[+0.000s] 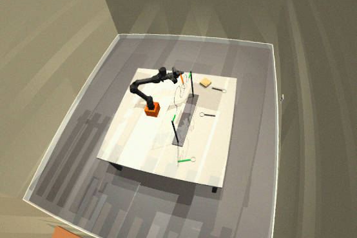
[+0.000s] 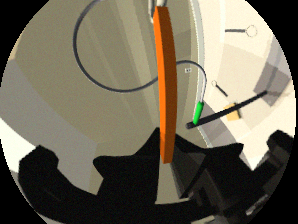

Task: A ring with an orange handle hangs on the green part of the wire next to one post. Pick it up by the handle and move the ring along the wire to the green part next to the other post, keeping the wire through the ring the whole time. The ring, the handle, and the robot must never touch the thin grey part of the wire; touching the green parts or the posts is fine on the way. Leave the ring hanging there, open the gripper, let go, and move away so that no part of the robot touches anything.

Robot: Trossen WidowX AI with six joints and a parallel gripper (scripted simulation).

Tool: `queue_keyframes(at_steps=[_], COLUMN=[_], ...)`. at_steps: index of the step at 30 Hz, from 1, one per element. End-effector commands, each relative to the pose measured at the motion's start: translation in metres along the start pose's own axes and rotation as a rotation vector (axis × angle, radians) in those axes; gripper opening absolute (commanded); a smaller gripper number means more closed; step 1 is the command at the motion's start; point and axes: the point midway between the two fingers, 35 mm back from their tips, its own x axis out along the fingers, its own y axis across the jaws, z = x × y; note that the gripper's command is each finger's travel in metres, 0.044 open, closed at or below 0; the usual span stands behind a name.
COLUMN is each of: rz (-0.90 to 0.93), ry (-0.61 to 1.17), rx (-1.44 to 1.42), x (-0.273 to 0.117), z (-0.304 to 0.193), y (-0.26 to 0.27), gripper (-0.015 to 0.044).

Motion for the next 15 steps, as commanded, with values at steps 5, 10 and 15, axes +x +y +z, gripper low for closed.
queue_keyframes(at_steps=[5,10,15], rz=[0.043,0.056,0.063], ry=[0.014,0.017,0.018], rx=[0.059,0.082,0.095], x=[-0.003,-0.004,-0.005], z=[-0.001,0.0,0.001], y=[0.018,0.024,0.029], gripper=[-0.015,-0.015,-0.015])
